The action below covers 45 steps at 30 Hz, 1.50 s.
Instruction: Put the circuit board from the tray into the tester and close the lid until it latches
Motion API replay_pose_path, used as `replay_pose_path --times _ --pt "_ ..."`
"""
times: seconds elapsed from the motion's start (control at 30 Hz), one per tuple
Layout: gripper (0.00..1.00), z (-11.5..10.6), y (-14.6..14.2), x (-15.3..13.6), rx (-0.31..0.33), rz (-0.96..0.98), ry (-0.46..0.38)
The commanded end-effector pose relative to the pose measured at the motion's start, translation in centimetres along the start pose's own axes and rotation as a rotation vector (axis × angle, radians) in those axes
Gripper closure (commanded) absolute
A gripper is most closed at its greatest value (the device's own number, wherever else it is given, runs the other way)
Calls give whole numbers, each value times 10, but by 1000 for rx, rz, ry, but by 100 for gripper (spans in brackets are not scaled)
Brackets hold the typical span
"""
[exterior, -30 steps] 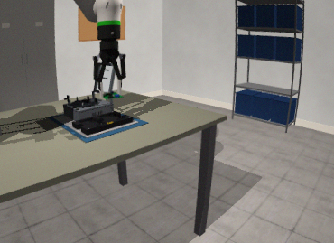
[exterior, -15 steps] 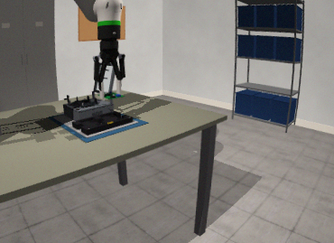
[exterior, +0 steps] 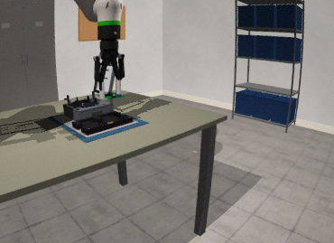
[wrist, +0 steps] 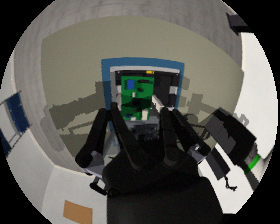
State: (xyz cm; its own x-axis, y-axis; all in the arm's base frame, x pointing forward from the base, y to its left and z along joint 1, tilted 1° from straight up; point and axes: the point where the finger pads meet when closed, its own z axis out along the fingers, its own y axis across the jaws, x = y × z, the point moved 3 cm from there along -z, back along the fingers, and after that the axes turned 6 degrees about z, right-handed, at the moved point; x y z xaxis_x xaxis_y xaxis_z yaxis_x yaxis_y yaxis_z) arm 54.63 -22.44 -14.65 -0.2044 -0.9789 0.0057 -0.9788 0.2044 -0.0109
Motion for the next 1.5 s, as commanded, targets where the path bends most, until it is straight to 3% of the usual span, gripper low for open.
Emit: replay_pose_path --times 0.0,1.47 --pt "54 0 0 0 0 -16 0" --pt "54 0 0 0 0 -50 0"
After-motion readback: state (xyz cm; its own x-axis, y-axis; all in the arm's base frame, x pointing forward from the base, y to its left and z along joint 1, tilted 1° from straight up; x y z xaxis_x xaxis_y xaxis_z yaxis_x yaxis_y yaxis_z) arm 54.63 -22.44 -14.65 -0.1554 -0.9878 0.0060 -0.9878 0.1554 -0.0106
